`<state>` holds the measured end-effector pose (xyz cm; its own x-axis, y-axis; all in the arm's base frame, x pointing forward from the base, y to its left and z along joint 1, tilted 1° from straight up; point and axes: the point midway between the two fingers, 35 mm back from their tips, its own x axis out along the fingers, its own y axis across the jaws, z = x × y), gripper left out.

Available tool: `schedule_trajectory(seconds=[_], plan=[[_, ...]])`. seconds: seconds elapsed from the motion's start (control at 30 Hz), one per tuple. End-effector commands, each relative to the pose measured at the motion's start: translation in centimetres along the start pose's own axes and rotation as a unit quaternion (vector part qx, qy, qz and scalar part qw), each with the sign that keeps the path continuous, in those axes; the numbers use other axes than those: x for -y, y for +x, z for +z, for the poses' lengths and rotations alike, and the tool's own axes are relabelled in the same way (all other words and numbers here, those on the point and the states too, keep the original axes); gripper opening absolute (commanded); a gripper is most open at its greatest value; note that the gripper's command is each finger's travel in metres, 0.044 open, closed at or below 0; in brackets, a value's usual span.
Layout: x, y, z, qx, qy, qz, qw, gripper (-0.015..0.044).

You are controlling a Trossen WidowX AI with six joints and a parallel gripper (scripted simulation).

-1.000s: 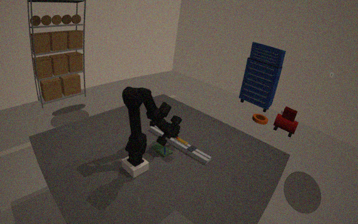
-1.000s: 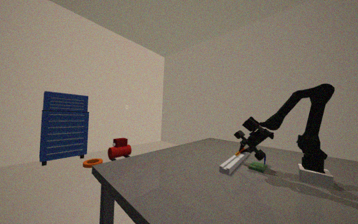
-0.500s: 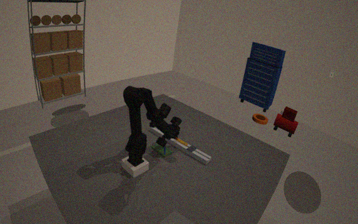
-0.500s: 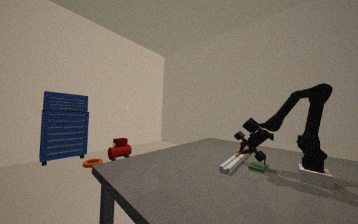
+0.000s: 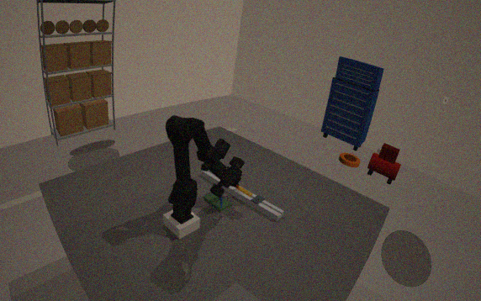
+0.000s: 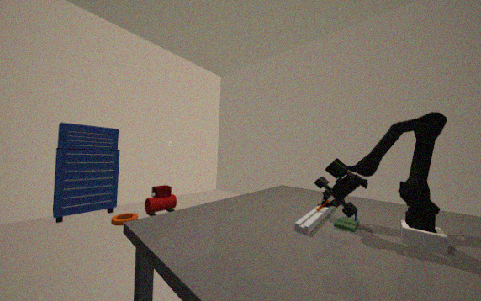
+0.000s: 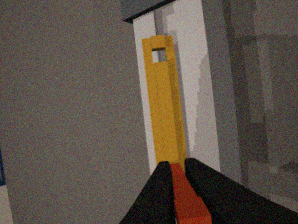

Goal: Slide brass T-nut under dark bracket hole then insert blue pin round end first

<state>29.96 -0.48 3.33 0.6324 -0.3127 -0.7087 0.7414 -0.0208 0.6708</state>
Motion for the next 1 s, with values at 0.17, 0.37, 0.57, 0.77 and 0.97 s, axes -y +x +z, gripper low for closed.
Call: schedule_trajectory(seconds=[0.17,0.37,0.57,0.77,0.97], plan=[[-0.2,0.04,0.0,0.001,0.0,-0.008,1.0,-0.015],[-0.26,0.05,-0.01,0.001,-0.002,-0.015,1.0,-0.015],[-0.33,0.07,-0.03,0.001,-0.004,-0.021,1.0,-0.015],[-0.4,0.08,-0.05,0.001,-0.006,-0.028,1.0,-0.015],[-0.46,0.1,-0.07,0.001,-0.008,-0.035,0.999,-0.015]])
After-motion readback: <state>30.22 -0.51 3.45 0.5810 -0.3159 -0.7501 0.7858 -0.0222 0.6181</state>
